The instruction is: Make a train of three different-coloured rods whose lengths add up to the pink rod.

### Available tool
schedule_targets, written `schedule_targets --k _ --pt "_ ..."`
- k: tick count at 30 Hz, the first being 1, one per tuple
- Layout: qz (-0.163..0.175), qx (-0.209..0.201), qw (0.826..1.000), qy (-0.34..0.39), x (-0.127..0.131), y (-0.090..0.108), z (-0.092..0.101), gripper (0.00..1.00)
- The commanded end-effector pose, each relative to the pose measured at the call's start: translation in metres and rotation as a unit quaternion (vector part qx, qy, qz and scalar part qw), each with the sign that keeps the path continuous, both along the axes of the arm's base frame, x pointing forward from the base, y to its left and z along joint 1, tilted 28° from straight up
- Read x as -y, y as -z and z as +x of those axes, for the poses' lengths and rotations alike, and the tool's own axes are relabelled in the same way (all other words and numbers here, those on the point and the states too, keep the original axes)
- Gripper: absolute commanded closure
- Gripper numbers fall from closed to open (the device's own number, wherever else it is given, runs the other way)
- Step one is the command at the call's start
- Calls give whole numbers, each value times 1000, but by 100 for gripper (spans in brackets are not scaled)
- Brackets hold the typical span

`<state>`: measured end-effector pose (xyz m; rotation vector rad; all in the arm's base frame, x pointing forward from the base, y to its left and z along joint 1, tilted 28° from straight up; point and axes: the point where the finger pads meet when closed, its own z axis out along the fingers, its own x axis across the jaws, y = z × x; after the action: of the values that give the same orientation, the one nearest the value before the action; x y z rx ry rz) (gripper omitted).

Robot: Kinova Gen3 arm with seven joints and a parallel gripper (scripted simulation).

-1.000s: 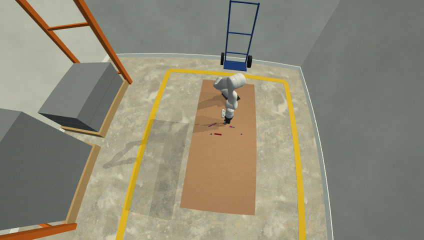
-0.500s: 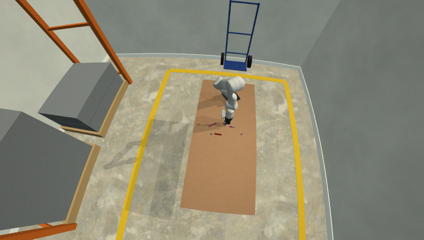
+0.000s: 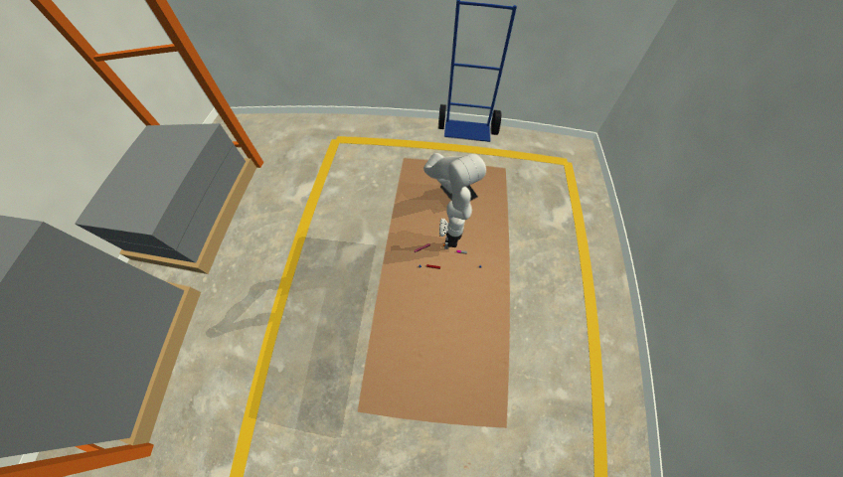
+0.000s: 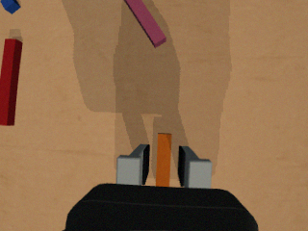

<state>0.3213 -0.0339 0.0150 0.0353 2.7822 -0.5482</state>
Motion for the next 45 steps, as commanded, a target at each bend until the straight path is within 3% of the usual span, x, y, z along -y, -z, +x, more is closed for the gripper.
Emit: schedule_targets --k 1,27,28,45 --pt "0 0 1000 0 0 0 0 46" --pt "0 0 1000 0 0 0 0 46" --pt "0 0 1000 0 0 0 0 76" --pt "0 0 1000 0 0 0 0 76"
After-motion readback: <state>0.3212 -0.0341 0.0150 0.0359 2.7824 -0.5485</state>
